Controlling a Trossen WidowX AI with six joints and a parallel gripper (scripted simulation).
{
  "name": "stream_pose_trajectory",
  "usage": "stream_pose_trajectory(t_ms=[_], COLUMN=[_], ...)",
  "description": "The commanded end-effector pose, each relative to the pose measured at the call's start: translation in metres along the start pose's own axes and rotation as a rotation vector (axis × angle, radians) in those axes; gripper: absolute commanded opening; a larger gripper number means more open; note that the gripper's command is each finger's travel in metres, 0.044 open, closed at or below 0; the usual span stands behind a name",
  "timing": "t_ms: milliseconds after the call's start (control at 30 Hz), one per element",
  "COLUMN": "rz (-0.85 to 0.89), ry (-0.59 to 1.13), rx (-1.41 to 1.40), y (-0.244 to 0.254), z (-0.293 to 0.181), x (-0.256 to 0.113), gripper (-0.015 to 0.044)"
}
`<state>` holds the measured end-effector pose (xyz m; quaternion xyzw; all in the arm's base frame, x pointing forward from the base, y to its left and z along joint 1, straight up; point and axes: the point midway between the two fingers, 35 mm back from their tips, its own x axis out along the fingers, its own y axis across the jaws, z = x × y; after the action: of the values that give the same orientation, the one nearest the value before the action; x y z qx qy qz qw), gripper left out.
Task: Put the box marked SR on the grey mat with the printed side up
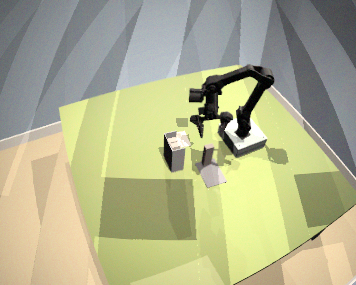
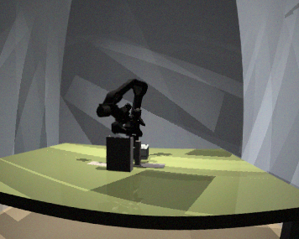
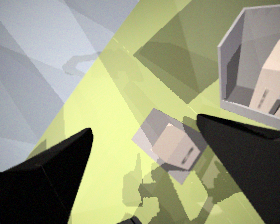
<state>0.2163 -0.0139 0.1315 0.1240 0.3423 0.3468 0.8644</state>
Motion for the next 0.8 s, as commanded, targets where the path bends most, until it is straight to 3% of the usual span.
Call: stream_pose_trajectory(t_ms=[0, 767], rz=[0.028, 0.128], ry=[0.004, 0.040], rx=[-0.049, -0.236], y=[-0.001, -0.027], z=[0.001, -0.007], x=[0.000, -0.017], gripper=[0.0440, 0.0440])
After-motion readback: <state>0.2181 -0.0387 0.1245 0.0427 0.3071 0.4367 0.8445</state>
